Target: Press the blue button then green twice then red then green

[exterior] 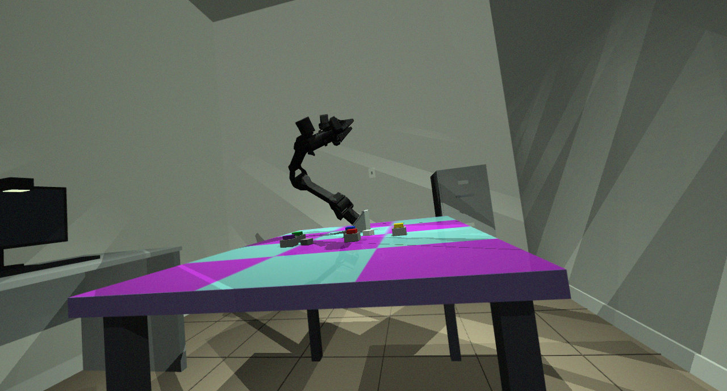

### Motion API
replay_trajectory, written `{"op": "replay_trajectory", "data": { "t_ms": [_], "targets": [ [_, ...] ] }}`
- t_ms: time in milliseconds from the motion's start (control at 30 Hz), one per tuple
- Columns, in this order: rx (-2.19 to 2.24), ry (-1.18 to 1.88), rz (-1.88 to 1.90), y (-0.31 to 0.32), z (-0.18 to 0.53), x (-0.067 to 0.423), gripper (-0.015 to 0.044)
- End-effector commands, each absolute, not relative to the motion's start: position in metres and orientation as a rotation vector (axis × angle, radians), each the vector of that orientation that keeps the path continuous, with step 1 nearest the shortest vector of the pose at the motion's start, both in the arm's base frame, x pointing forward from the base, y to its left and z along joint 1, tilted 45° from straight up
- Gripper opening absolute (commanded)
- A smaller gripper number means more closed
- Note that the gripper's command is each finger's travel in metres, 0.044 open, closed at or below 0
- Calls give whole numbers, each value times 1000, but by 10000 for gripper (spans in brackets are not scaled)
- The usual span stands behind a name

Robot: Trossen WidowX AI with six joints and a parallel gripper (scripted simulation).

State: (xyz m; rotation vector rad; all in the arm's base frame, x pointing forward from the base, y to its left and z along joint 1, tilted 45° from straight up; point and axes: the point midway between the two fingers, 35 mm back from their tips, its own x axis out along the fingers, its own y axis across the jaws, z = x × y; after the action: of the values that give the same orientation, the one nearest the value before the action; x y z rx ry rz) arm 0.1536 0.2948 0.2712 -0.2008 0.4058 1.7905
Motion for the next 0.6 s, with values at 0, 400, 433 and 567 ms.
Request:
{"op": "replay_trajectory", "data": {
  "t_ms": [0, 400, 433, 567],
  "targets": [
    [-196, 438, 1774, 295, 267, 155, 400],
    [-194, 1622, 391, 196, 85, 190, 400],
    [-218, 1650, 268, 183, 78, 189, 400],
    [-359, 1663, -226, 128, 65, 187, 400]
  ]
}}
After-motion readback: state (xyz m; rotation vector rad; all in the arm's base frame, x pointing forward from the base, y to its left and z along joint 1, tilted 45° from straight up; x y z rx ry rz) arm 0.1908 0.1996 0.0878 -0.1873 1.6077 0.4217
